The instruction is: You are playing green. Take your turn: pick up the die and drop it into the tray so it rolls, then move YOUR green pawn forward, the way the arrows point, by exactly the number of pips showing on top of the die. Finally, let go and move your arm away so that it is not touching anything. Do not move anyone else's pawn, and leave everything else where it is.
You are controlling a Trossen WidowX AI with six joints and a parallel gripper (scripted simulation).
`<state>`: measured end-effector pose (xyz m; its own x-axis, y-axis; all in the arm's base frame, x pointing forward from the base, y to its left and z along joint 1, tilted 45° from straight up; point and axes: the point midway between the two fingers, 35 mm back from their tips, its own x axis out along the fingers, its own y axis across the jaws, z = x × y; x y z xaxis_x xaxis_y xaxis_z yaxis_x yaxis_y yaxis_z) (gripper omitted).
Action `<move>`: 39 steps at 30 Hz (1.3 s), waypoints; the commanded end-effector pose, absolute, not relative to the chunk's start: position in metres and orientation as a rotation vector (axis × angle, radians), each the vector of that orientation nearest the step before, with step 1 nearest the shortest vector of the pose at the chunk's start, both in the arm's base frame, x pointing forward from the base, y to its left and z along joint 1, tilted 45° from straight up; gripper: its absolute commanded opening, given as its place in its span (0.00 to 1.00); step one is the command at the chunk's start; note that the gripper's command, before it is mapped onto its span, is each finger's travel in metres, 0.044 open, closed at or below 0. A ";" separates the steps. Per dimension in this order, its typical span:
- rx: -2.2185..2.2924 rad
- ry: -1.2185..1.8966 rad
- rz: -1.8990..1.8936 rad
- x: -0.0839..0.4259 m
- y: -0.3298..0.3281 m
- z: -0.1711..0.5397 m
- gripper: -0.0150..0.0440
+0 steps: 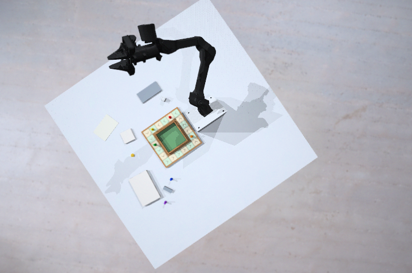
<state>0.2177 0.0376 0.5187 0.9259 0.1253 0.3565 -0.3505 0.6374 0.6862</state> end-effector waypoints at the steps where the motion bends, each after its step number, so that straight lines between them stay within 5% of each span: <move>1: 0.594 -0.183 0.030 0.257 0.012 0.468 0.72; 14: -0.231 0.469 -0.523 0.288 -0.109 0.293 0.72; 28: -0.904 1.612 -0.358 0.167 -0.208 0.137 0.72; 39: -0.921 1.667 -0.323 0.158 -0.213 0.136 0.72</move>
